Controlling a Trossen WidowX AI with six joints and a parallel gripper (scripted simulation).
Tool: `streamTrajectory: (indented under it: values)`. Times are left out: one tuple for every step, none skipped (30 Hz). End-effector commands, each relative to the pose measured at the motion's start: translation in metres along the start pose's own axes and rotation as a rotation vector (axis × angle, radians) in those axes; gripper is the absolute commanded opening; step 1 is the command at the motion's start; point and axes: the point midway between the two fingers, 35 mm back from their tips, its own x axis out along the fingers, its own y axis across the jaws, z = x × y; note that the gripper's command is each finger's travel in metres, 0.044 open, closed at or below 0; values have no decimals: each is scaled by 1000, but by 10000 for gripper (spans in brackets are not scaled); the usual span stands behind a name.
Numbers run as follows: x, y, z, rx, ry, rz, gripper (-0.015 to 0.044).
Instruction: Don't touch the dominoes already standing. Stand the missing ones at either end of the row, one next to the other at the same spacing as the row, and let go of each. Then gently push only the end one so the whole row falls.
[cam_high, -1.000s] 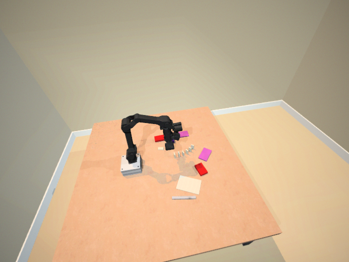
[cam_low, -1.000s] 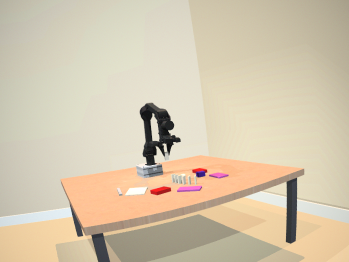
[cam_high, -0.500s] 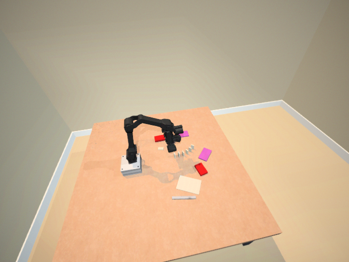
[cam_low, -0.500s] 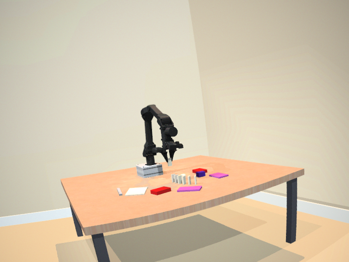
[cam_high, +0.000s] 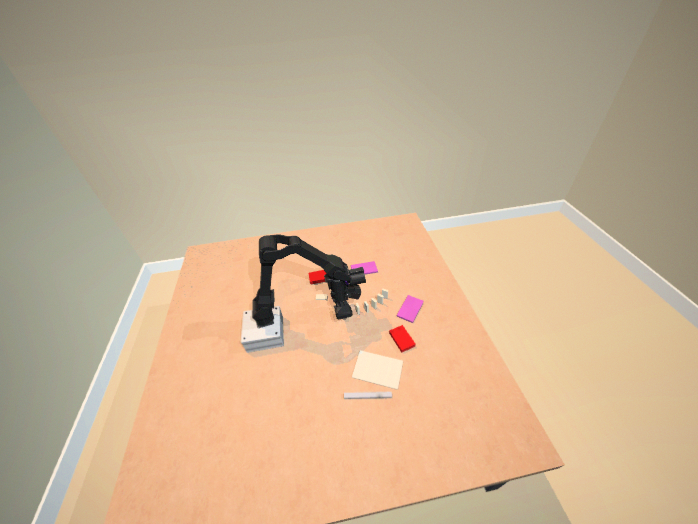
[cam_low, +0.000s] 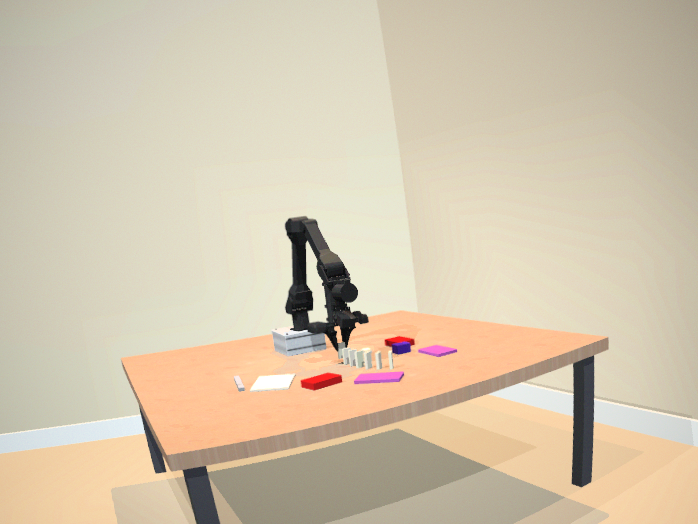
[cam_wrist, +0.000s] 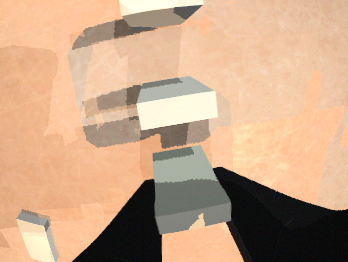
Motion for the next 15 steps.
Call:
streamTrajectory:
  values:
    - [9, -1, -2, -5, 2, -4, 107]
    - [9, -1, -2, -5, 2, -4, 107]
    - [9, -1, -2, -5, 2, -4, 107]
    - [9, -1, -2, -5, 2, -4, 107]
    - [9, -1, -2, -5, 2, -4, 107]
    - [9, -1, -2, -5, 2, -4, 107]
    - [9, -1, -2, -5, 2, -4, 107]
    - [9, -1, -2, -5, 2, -4, 107]
    - [9, -1, -2, -5, 2, -4, 107]
    - [9, -1, -2, -5, 2, -4, 107]
    - [9, -1, -2, -5, 2, -4, 107]
    - [9, -1, -2, -5, 2, -4, 133]
    - [9, -1, -2, -5, 2, -4, 160]
    - [9, -1, -2, -5, 2, -4, 186]
    - [9, -1, -2, -5, 2, -4, 212]
